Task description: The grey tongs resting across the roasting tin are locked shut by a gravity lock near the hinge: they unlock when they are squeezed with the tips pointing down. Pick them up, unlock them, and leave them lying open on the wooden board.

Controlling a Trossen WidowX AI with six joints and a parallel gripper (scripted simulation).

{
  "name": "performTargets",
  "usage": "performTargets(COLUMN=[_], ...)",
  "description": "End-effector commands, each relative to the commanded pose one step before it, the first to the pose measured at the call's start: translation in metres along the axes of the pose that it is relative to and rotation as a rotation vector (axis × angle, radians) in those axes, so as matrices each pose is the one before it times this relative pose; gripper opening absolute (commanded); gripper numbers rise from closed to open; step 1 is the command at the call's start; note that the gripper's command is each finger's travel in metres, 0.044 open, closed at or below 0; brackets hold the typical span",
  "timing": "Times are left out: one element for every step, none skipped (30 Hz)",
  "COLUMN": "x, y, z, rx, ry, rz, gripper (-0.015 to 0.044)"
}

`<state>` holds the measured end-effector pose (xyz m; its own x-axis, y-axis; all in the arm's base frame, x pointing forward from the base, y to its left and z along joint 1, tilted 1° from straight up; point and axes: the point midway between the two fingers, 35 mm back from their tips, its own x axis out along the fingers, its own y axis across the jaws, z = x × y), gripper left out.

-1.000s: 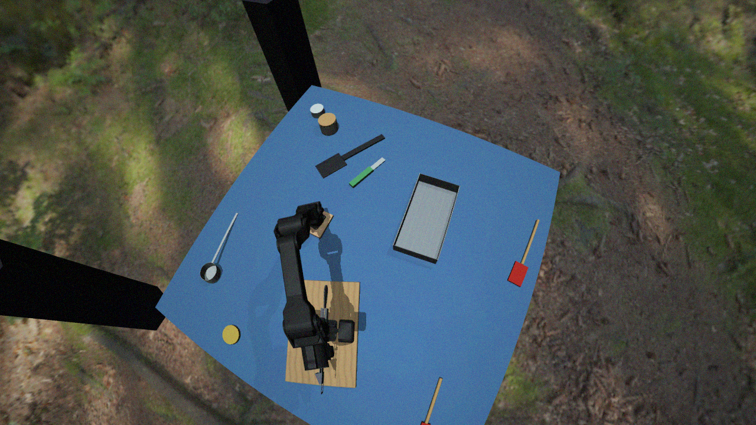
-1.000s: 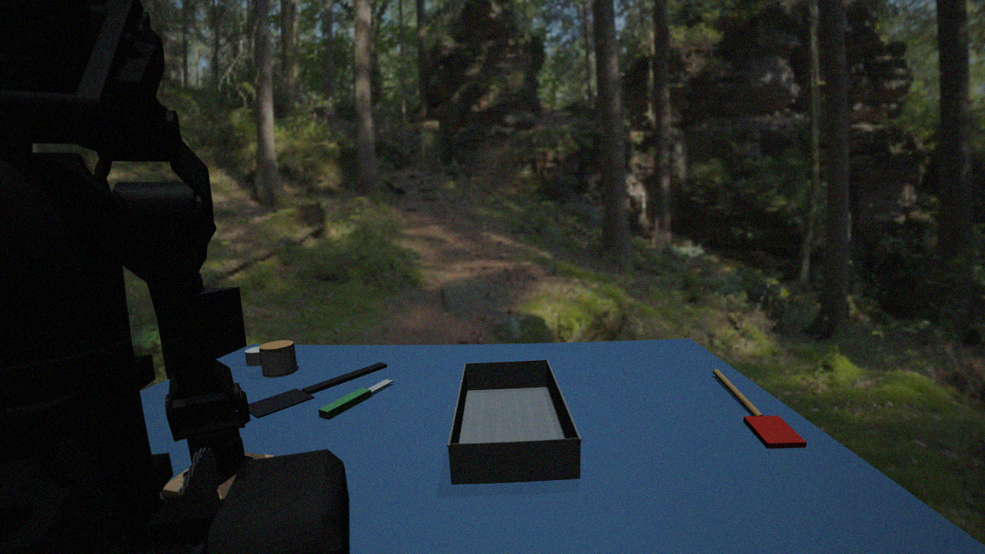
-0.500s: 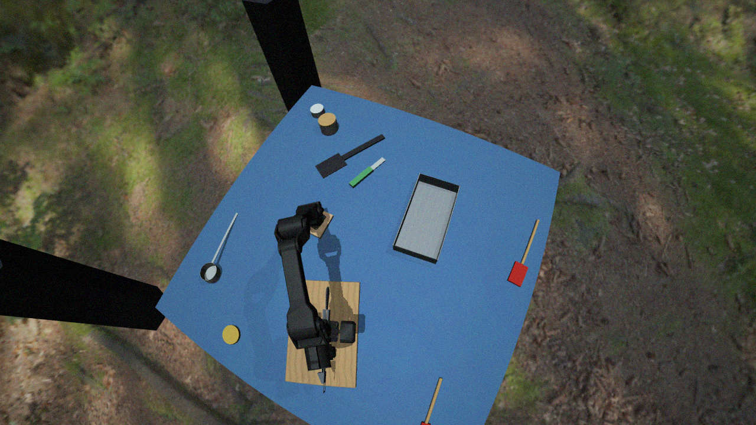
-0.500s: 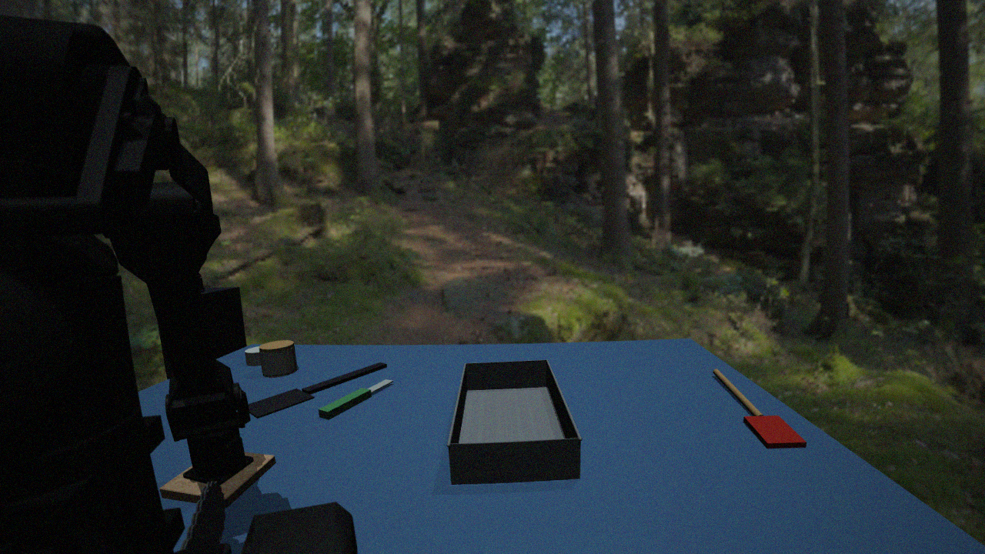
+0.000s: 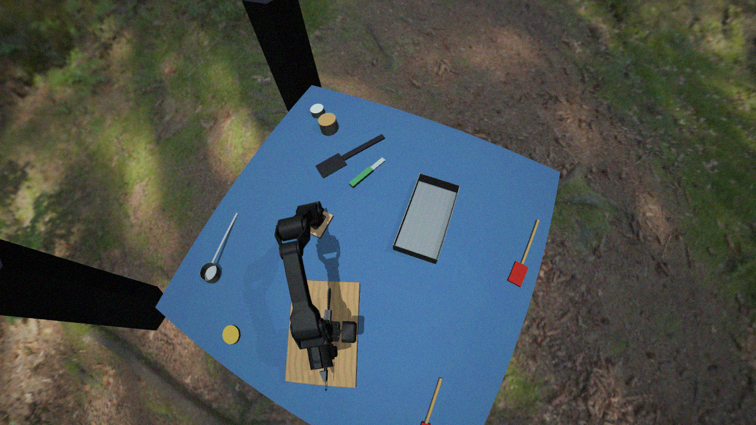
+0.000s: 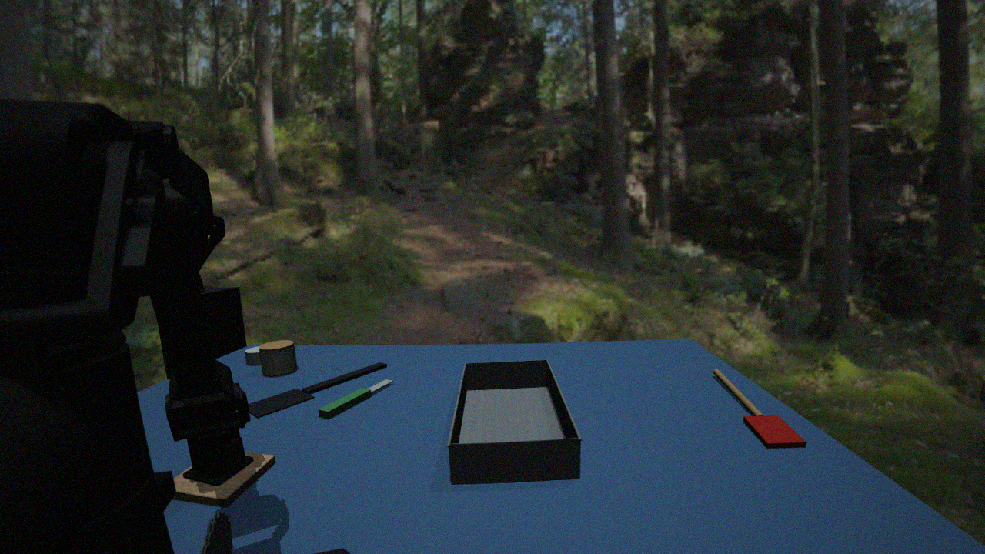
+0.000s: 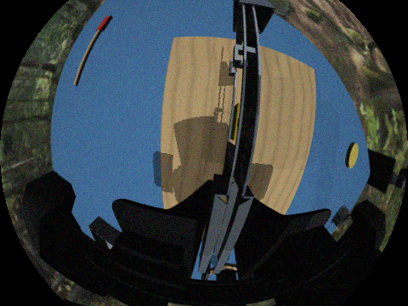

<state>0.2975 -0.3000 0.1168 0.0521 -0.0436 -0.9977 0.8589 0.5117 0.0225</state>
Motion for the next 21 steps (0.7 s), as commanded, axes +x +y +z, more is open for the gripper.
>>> performTargets(x=[0.00688,0.00163,0.00163,0.00163,0.00163,0.00163,0.00163,0.00163,0.00163,0.00163,0.00163,0.00163,0.00163,0.00162,0.00134,0.00081,0.00027,0.00000,0.00000,0.00000,-0.00134], y=[0.00041,-0.00005,-0.00005,-0.00005,-0.00006,-0.00006,-0.00006,-0.00006,-0.00007,-0.00007,-0.00007,-0.00007,-0.00008,-0.00008,-0.00007,-0.00004,-0.00001,0.00000,0.00000,0.00000,-0.00059], z=[-0.00086,-0.00019,-0.00020,-0.00021,-0.00022,-0.00023,-0.00024,-0.00024,-0.00025,-0.00026,-0.00027,-0.00028,-0.00029,-0.00030,-0.00025,-0.00015,-0.00005,0.00000,0.00000,0.00000,0.00000], rx=[-0.0019,-0.0001,-0.0001,-0.0001,-0.0001,-0.0001,-0.0001,-0.0001,-0.0001,-0.0001,-0.0001,-0.0001,-0.0001,-0.0001,-0.0001,0.0000,0.0000,0.0000,0.0000,0.0000,0.0035], ry=[0.00386,0.00067,0.00067,0.00067,0.00067,0.00067,0.00067,0.00067,0.00067,0.00068,0.00068,0.00068,0.00068,0.00068,0.00056,0.00034,0.00011,0.00000,0.00000,0.00000,0.00047], rz=[0.00518,0.00004,0.00004,0.00004,0.00004,0.00004,0.00004,0.00004,0.00004,0.00004,0.00004,0.00004,0.00004,0.00004,0.00003,0.00002,0.00001,0.00000,0.00000,0.00000,-0.00565], gripper=[-0.0150,-0.0150,-0.0150,-0.0150,-0.0150,-0.0150,-0.0150,-0.0150,-0.0150,-0.0150,-0.0150,-0.0150,-0.0150,-0.0150,-0.0150,-0.0150,-0.0150,-0.0150,-0.0150,-0.0150,-0.0124])
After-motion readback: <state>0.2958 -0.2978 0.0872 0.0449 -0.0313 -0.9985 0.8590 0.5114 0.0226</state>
